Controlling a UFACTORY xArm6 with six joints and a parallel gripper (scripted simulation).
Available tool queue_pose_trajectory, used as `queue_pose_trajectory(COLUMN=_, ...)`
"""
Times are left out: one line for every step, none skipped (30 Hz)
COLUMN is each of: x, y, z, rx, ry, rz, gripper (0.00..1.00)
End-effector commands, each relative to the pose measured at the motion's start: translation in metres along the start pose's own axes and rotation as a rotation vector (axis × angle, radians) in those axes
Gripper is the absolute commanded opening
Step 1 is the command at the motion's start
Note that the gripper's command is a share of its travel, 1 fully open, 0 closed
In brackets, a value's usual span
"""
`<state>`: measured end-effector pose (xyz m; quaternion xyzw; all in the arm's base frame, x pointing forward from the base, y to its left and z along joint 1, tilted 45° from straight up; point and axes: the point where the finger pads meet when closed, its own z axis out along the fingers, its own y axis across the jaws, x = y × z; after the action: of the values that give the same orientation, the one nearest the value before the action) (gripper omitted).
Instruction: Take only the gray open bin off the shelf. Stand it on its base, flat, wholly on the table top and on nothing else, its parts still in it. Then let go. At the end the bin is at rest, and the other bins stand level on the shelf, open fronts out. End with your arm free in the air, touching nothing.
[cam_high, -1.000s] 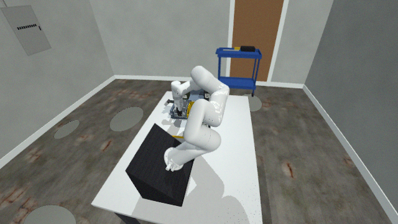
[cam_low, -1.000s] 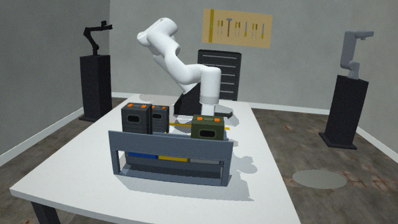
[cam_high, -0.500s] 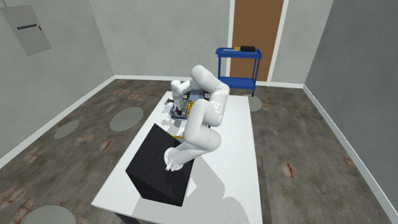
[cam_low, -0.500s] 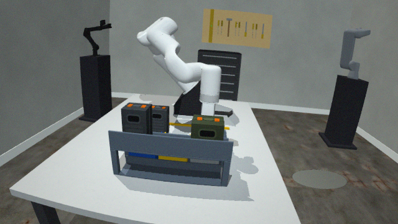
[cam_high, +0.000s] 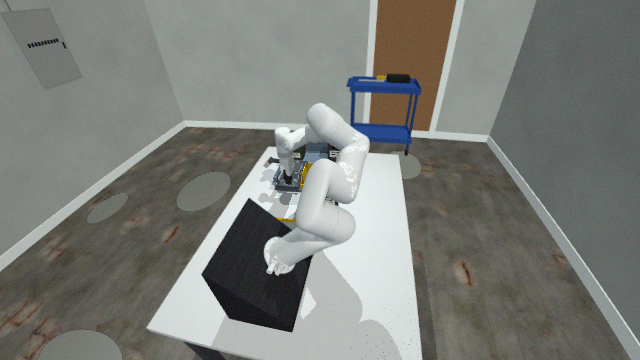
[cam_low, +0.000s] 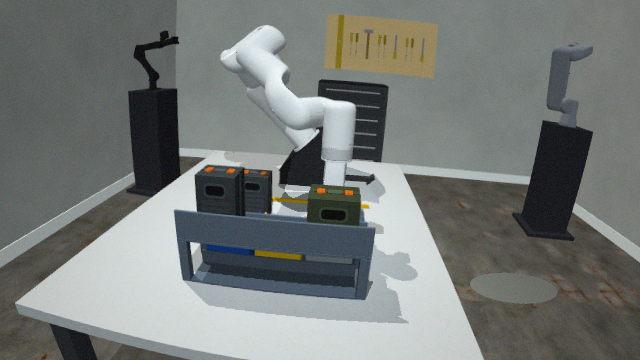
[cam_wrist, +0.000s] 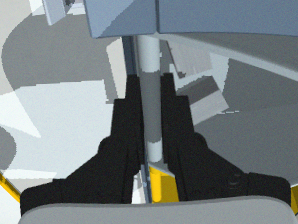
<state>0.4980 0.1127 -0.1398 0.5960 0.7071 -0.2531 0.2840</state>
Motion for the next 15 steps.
queue_pose_trajectory(x=0.0, y=-0.016, z=-0.002, rx=-0.004, ry=0.001, rz=0.0, gripper=0.0)
queue_pose_trajectory(x=0.0, y=-0.022, z=-0.002, rx=-0.004, ry=0.001, rz=0.0, gripper=0.0)
queue_pose_trajectory(x=0.0, y=-0.028, z=-0.002, rx=-0.004, ry=0.001, rz=0.0, gripper=0.0)
queue_pose_trajectory(x=0.0, y=-0.028, z=-0.002, rx=-0.004, ry=0.001, rz=0.0, gripper=0.0)
queue_pose_trajectory(x=0.0, y=-0.028, z=-0.002, rx=-0.004, ry=0.001, rz=0.0, gripper=0.0)
queue_pose_trajectory(x=0.0, y=-0.028, z=-0.002, rx=-0.004, ry=0.001, rz=0.0, gripper=0.0)
queue_pose_trajectory(x=0.0, y=-0.028, z=-0.002, rx=-0.004, ry=0.001, rz=0.0, gripper=0.0)
queue_pose_trajectory(x=0.0, y=-0.028, z=-0.002, rx=-0.004, ry=0.001, rz=0.0, gripper=0.0)
queue_pose_trajectory(x=0.0, y=-0.028, z=-0.002, rx=-0.004, ry=0.001, rz=0.0, gripper=0.0)
queue_pose_trajectory(x=0.0, y=-0.028, z=-0.002, rx=-0.004, ry=0.001, rz=0.0, gripper=0.0)
queue_pose_trajectory(x=0.0, y=-0.028, z=-0.002, rx=-0.004, ry=0.001, rz=0.0, gripper=0.0)
queue_pose_trajectory(x=0.0, y=-0.028, z=-0.002, rx=-0.004, ry=0.001, rz=0.0, gripper=0.0)
queue_pose_trajectory(x=0.0, y=-0.028, z=-0.002, rx=-0.004, ry=0.001, rz=0.0, gripper=0.0)
queue_pose_trajectory(x=0.0, y=-0.028, z=-0.002, rx=-0.004, ry=0.001, rz=0.0, gripper=0.0)
queue_pose_trajectory(x=0.0, y=-0.028, z=-0.002, rx=-0.004, ry=0.001, rz=0.0, gripper=0.0)
